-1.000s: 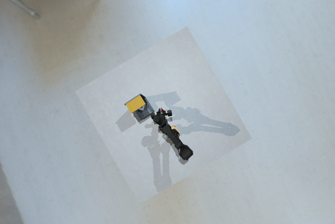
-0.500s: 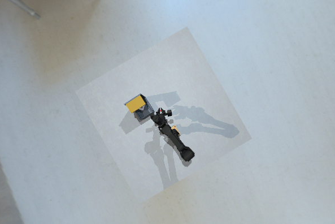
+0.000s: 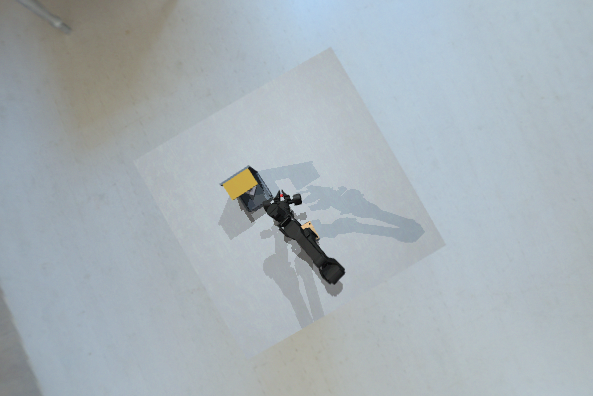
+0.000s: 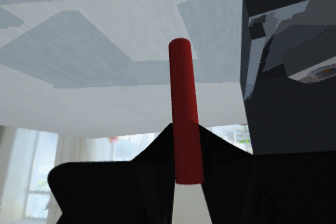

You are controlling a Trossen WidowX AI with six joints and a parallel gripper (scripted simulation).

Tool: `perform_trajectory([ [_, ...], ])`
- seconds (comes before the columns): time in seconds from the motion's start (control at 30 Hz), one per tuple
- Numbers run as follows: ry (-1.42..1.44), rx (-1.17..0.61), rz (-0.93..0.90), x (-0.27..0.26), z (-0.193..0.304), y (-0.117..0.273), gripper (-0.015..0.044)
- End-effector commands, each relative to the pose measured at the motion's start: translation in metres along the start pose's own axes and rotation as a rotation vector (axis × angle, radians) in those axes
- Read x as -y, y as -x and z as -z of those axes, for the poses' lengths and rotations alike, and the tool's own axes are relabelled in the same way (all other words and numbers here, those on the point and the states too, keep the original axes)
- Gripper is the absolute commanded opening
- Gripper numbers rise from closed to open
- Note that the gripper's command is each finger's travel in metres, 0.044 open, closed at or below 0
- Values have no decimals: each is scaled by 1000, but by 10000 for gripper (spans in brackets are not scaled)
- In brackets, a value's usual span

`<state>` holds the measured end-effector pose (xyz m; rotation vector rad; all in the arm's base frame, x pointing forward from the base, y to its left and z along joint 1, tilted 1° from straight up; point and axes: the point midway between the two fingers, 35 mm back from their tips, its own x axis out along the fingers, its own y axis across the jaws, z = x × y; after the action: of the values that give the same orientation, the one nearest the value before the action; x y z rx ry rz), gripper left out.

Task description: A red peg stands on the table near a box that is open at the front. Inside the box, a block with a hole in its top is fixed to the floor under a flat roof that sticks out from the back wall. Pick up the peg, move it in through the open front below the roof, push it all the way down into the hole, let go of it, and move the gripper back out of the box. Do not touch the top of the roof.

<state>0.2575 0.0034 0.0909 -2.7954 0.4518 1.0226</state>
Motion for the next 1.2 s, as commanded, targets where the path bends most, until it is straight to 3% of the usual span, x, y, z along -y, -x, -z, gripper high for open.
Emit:
perform_trajectory([
  [0.0, 9, 2, 10, 8, 2, -2, 0],
  [1.17, 105, 2, 133, 90, 9, -6, 0],
])
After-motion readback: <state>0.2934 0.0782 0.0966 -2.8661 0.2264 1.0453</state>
